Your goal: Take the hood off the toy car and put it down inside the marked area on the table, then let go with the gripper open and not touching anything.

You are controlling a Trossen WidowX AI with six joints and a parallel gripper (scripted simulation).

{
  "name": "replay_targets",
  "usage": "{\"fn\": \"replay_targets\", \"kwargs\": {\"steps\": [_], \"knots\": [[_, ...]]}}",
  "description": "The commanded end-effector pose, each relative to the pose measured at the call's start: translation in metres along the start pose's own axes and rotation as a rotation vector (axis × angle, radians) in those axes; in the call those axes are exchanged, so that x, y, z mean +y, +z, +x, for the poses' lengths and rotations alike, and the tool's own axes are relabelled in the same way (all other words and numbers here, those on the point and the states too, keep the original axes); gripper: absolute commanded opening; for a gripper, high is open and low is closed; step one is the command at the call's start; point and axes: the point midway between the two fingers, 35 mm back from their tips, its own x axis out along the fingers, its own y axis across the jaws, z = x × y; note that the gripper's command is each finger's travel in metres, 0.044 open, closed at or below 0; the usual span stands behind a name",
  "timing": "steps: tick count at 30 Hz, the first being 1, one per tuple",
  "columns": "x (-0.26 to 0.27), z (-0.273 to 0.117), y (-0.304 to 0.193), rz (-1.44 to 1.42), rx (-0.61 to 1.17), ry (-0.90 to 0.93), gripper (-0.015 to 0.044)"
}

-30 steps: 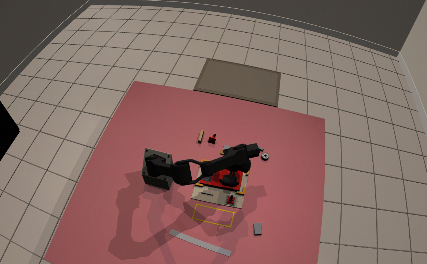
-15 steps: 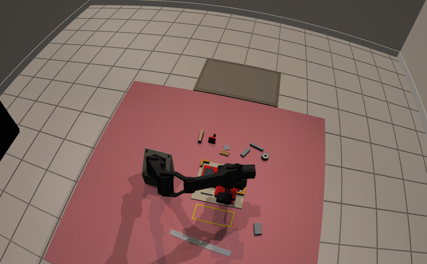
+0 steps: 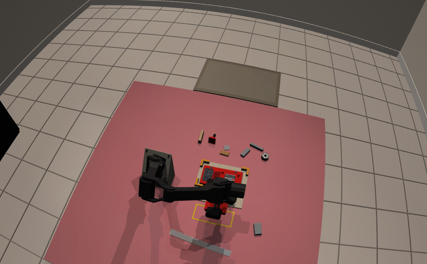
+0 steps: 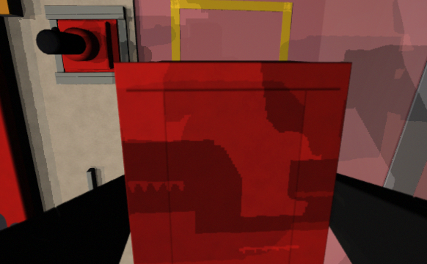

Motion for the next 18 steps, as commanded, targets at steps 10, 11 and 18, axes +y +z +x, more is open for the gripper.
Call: {"fn": "replay_targets", "kwargs": {"steps": [10, 11, 18], "knots": [[-0.011, 0.005, -0.007, -0.005, 0.001, -0.007, 0.0], [-0.011, 0.006, -0.007, -0.005, 0.001, -0.007, 0.0], [-0.011, 0.012, -0.007, -0.005, 0.001, -0.006, 0.0]]}}
